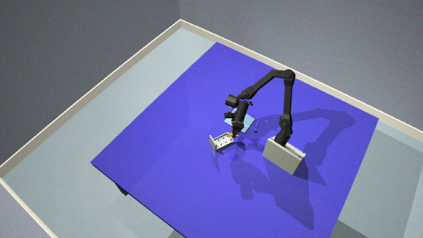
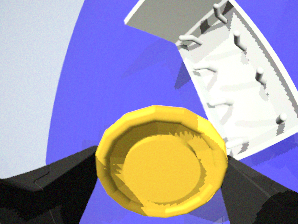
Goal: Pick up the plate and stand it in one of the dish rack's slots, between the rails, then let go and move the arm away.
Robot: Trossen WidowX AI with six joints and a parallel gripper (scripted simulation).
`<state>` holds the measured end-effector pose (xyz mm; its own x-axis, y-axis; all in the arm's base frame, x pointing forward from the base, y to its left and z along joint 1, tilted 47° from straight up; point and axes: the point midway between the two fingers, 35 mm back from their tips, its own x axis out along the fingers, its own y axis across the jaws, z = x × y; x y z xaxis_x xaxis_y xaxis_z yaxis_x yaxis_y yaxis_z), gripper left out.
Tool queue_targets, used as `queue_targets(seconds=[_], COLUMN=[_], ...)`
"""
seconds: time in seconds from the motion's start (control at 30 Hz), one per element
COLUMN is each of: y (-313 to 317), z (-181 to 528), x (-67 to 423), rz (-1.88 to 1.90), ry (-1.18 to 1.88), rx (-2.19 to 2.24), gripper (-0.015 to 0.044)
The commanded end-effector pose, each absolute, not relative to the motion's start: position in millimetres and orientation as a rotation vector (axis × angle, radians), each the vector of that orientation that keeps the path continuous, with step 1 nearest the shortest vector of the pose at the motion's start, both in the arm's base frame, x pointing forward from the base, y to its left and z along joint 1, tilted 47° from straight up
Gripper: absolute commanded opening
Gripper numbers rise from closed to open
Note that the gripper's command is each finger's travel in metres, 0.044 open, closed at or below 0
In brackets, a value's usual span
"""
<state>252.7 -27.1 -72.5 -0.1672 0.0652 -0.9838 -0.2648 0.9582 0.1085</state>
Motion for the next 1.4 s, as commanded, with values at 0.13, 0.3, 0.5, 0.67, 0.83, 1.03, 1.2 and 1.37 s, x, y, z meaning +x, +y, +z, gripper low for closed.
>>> queue_targets(seconds=[0.13, 0.3, 0.5, 0.67, 0.83, 1.03, 1.2, 1.37], y=[-33, -37, -43, -48, -54, -60, -66, -72], z=[-79, -81, -83, -83, -82, -80, -78, -74], x=[251, 251, 252, 253, 254, 254, 254, 253], rz=[0.485, 0.587, 0.692, 0.764, 0.821, 0.871, 0.898, 0.910], ry=[1.597, 1.502, 1.375, 1.262, 1.143, 0.997, 0.875, 0.754], rx=[-0.183, -0.218, -0.273, -0.331, -0.400, -0.497, -0.588, -0.689], gripper=[0.0000, 0.0000, 0.0000, 0.0000, 0.0000, 0.0000, 0.0000, 0.0000])
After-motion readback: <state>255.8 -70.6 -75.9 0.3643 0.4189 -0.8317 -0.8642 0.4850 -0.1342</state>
